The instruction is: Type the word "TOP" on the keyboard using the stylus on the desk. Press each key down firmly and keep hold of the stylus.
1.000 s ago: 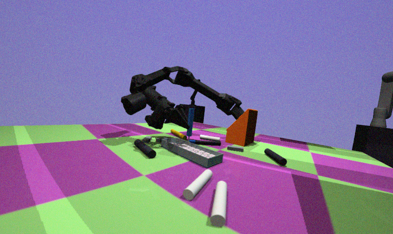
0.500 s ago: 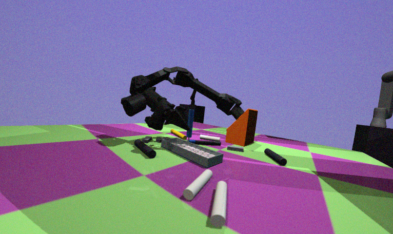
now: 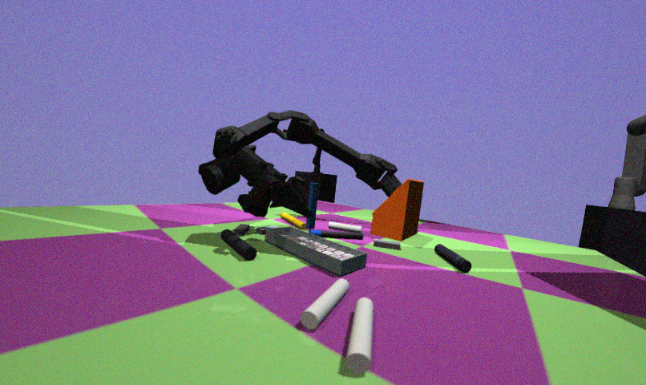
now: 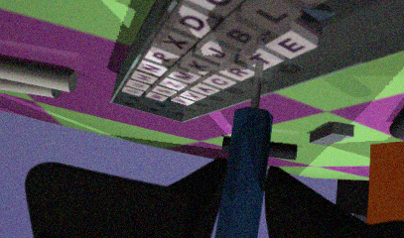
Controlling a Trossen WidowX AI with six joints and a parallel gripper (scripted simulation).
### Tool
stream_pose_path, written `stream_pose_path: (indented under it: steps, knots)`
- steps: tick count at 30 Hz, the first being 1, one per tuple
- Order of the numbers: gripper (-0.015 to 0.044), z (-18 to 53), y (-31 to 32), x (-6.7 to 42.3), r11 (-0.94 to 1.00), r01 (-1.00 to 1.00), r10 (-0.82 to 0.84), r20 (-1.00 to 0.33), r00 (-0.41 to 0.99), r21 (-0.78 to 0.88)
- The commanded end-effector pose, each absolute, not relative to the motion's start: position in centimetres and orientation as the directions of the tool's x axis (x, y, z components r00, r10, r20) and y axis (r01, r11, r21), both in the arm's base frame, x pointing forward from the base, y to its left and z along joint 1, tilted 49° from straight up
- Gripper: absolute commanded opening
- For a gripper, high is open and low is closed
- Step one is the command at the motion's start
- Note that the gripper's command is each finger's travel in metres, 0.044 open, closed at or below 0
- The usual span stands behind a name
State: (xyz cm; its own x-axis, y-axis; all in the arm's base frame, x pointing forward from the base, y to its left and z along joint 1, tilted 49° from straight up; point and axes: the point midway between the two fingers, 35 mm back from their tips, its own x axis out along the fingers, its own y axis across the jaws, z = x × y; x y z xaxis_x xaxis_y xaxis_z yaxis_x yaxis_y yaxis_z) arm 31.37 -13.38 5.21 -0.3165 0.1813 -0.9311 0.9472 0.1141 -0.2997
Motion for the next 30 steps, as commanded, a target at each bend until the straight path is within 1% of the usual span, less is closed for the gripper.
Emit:
stream_pose_path:
  steps: [1,17,24,29,30]
  knots:
    - [0.0081,5.0,-13.6,31.3,0.118,0.946,0.178,-0.931,-0.319,-0.302]
    - [0.0081,5.1,-13.5,31.3,0.118,0.946,0.178,-0.931,-0.319,-0.302]
    - [0.0081,7.3,-10.8,31.6,0.119,0.946,0.18,-0.93,-0.32,-0.302]
    - [0.0085,7.2,-10.7,31.7,0.131,0.945,0.175,-0.931,-0.321,-0.301]
    - [0.0078,7.2,-10.7,31.7,0.131,0.945,0.175,-0.931,-0.321,-0.301]
